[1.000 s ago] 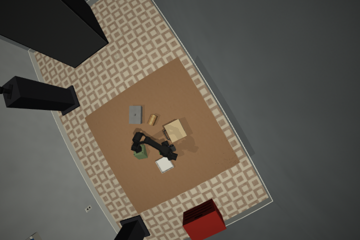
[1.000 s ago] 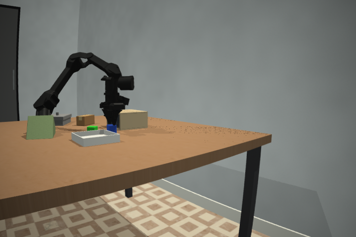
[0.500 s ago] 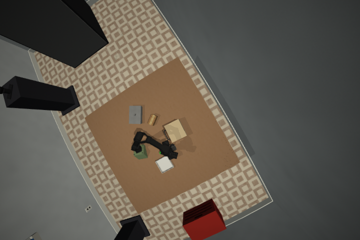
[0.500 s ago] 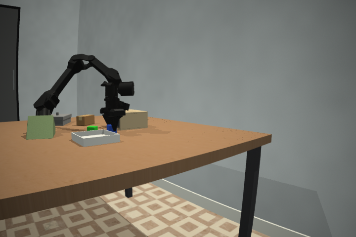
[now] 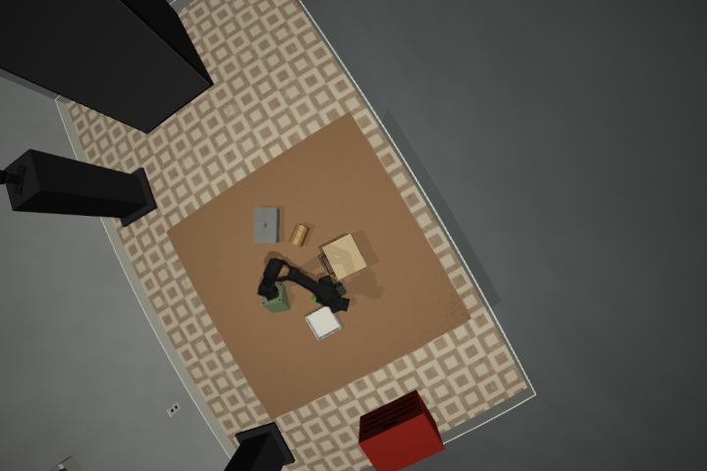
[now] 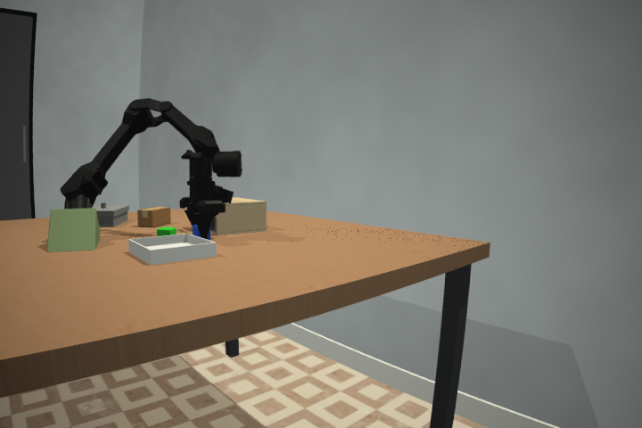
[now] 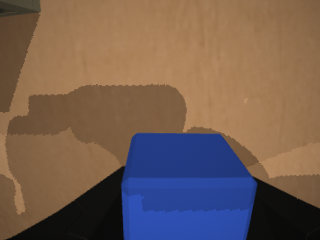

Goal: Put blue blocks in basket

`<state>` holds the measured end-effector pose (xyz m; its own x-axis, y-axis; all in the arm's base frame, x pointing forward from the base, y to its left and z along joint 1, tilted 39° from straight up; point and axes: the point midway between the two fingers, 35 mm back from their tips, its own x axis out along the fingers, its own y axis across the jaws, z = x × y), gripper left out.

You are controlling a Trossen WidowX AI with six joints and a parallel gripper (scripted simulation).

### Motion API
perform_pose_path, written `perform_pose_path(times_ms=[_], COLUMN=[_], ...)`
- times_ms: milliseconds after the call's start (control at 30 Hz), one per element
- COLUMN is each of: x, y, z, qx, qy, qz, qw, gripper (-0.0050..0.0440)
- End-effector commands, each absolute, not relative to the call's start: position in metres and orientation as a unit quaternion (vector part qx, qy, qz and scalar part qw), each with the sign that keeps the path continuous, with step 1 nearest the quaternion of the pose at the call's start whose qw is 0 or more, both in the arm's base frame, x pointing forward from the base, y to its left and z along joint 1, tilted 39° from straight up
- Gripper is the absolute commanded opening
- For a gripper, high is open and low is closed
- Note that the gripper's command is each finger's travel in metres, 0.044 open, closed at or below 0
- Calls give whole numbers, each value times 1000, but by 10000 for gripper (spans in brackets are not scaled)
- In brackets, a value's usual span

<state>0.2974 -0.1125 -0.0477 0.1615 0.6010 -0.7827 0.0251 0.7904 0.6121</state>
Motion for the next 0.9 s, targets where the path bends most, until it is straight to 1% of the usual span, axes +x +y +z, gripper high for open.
perform_pose_path(times_ms=[0, 733, 867], x=[297, 294, 289], y=[-111, -124, -140], z=[-48, -33, -12], qx=[258, 258, 258], qy=[616, 616, 616], qz=[201, 201, 201], qw=[717, 717, 717], gripper=[0, 0, 0])
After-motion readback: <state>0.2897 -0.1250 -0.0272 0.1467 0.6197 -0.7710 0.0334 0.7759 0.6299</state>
